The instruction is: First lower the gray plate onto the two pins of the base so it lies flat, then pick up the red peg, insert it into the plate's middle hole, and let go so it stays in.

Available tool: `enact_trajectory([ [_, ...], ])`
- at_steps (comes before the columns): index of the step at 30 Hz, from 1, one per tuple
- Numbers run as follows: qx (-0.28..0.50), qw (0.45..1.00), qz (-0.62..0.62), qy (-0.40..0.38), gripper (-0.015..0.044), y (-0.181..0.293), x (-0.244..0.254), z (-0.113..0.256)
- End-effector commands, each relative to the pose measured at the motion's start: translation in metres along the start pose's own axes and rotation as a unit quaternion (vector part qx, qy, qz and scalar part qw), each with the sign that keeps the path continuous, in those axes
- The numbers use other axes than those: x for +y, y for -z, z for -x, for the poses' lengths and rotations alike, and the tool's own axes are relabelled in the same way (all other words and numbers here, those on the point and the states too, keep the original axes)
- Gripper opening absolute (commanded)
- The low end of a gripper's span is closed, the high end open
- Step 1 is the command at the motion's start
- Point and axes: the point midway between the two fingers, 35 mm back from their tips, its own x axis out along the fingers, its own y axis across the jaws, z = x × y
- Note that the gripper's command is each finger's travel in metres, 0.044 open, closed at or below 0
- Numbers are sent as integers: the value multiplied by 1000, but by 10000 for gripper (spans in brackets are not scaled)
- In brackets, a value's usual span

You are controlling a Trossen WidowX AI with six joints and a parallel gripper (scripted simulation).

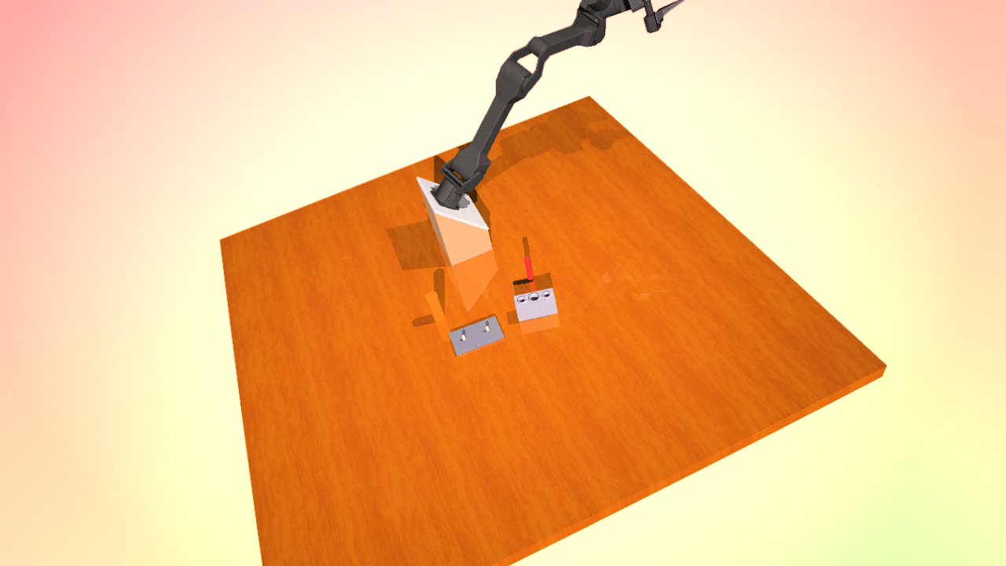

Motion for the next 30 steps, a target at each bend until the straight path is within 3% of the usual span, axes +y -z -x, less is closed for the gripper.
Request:
enact_trajectory([
  [1, 39, 984, 174, -19, 440, 24, -36, -8],
  [9, 99, 902, 420, -23, 440, 37, -116, -26],
  [16, 162, 782, 602, 1, 440, 20, -202, -41],
  [30, 330, 477, 808, 102, 440, -99, -376, -38],
])
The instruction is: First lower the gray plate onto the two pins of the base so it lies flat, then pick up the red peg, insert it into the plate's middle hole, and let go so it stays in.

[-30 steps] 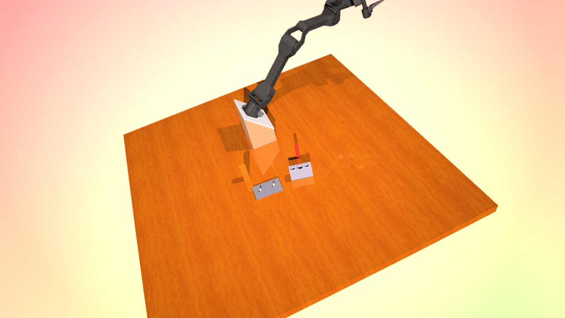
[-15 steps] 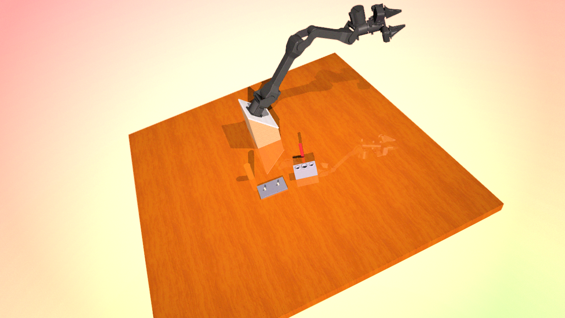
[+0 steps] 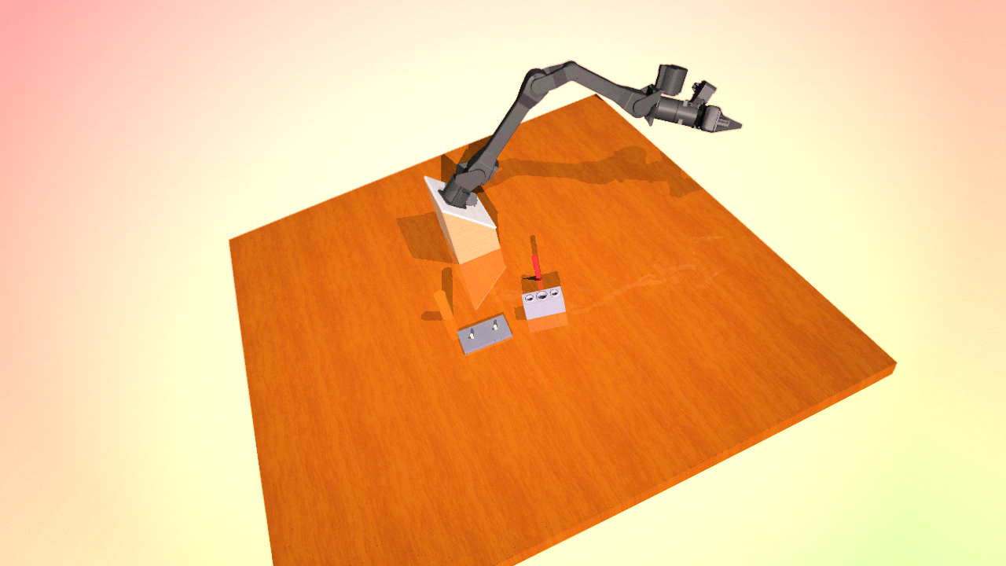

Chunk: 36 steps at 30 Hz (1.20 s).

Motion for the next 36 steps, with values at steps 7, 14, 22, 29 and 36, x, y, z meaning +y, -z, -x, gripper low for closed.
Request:
enact_trajectory([
  [7, 203, 964, 170, -26, 440, 145, -82, -1],
  [14, 329, 916, 221, -60, 440, 228, -143, 33],
  [22, 457, 852, 225, -122, 440, 308, -206, 105],
  [29, 542, 802, 171, -185, 440, 357, -248, 193],
  [36, 579, 777, 57, -242, 440, 381, -269, 295],
])
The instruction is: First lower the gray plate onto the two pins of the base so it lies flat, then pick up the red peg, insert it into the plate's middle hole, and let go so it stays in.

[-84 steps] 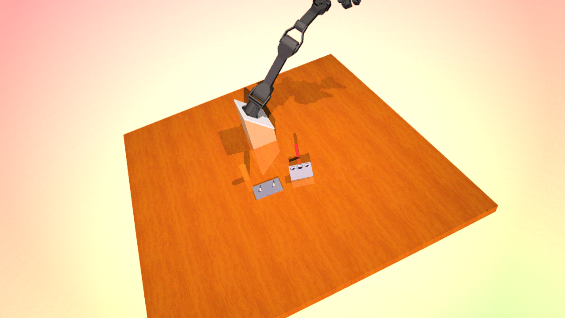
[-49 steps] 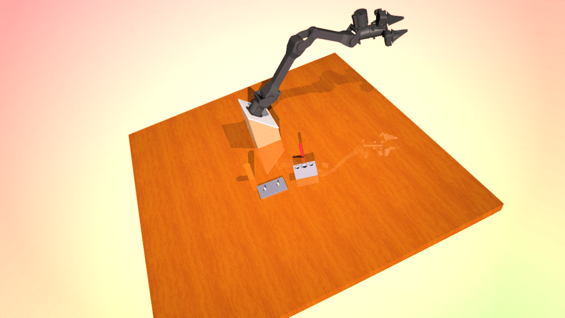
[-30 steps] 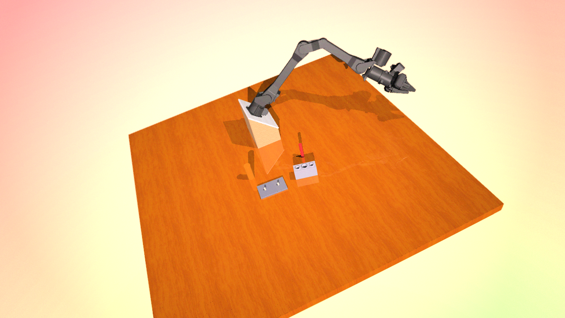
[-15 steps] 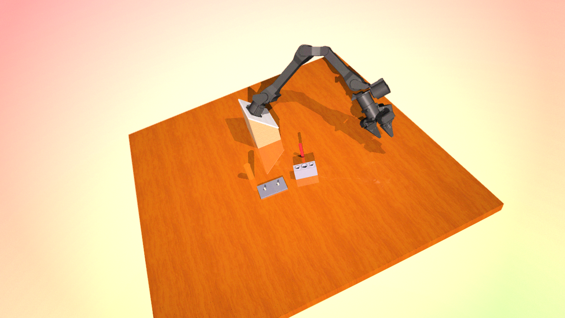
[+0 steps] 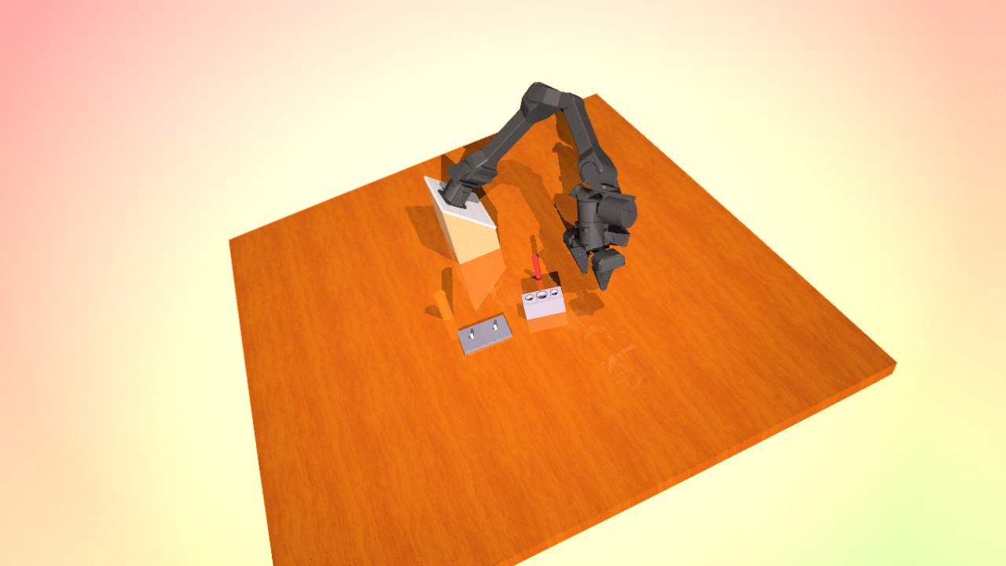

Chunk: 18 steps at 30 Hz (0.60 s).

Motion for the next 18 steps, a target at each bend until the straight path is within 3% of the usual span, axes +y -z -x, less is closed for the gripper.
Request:
enact_trajectory([
  [1, -10, 995, -51, -82, 440, 65, 25, 10],
  [6, -65, 979, -127, -145, 440, 117, 56, 33],
  [15, -72, 977, -135, -149, 440, 121, 56, 35],
  [18, -71, 977, -135, -148, 440, 117, 61, 11],
])
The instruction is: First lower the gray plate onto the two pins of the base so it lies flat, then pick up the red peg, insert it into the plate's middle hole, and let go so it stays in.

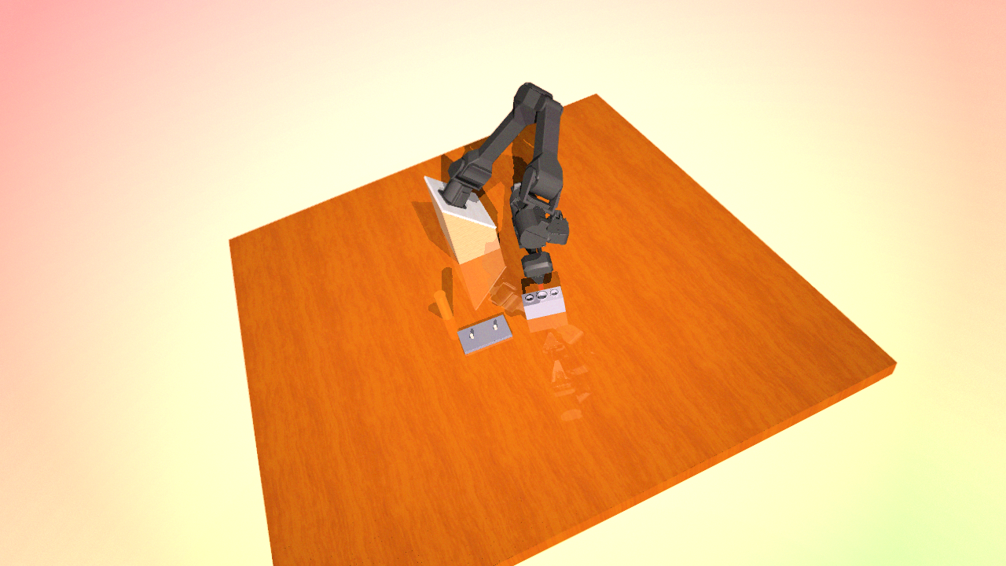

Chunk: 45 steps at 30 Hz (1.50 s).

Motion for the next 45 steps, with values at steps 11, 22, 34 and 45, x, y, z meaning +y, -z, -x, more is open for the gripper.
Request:
enact_trajectory([
  [11, -7, 1000, -5, -7, 440, 0, 3, -66],
  [22, -7, 1000, -5, -7, 440, -1, 2, -84],
  [34, -7, 1000, -5, -7, 440, -1, 2, -103],
  [45, -8, 1000, -5, -7, 440, -1, 2, -121],
])
